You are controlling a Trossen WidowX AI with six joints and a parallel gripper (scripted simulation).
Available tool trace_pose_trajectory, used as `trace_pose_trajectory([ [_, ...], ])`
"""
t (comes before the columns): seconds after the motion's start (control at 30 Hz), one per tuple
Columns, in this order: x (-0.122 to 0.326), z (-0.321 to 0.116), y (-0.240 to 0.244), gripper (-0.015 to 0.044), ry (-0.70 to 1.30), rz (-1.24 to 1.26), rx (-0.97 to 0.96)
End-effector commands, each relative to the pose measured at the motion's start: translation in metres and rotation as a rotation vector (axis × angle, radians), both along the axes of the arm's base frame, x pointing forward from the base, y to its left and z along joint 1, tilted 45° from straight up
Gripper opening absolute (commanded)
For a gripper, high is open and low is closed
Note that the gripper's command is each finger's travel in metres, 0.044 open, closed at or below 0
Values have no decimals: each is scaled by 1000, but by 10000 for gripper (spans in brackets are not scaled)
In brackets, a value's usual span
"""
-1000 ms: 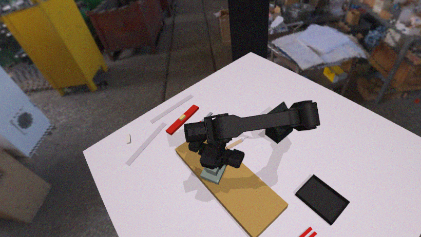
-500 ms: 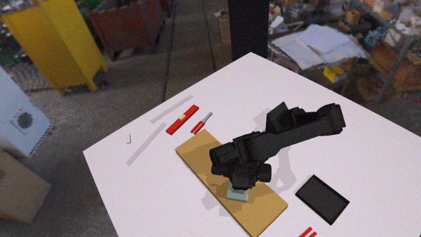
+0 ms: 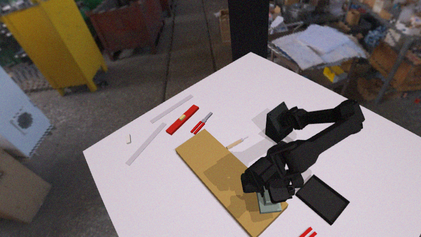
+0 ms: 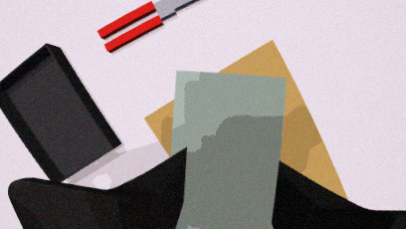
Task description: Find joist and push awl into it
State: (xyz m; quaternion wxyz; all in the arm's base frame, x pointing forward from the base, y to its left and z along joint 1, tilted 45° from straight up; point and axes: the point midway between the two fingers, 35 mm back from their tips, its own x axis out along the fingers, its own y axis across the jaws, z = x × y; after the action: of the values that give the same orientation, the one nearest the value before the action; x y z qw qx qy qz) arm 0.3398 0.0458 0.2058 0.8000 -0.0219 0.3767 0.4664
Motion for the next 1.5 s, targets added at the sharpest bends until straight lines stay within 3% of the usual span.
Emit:
trace_pose_trajectory([
  [0.0, -18, 18, 22, 0, -70, 62, 1],
  [1.03, -168, 74, 117, 0, -404, 466, 73],
  [1.47, -169, 67, 123, 0, -410, 479, 71],
])
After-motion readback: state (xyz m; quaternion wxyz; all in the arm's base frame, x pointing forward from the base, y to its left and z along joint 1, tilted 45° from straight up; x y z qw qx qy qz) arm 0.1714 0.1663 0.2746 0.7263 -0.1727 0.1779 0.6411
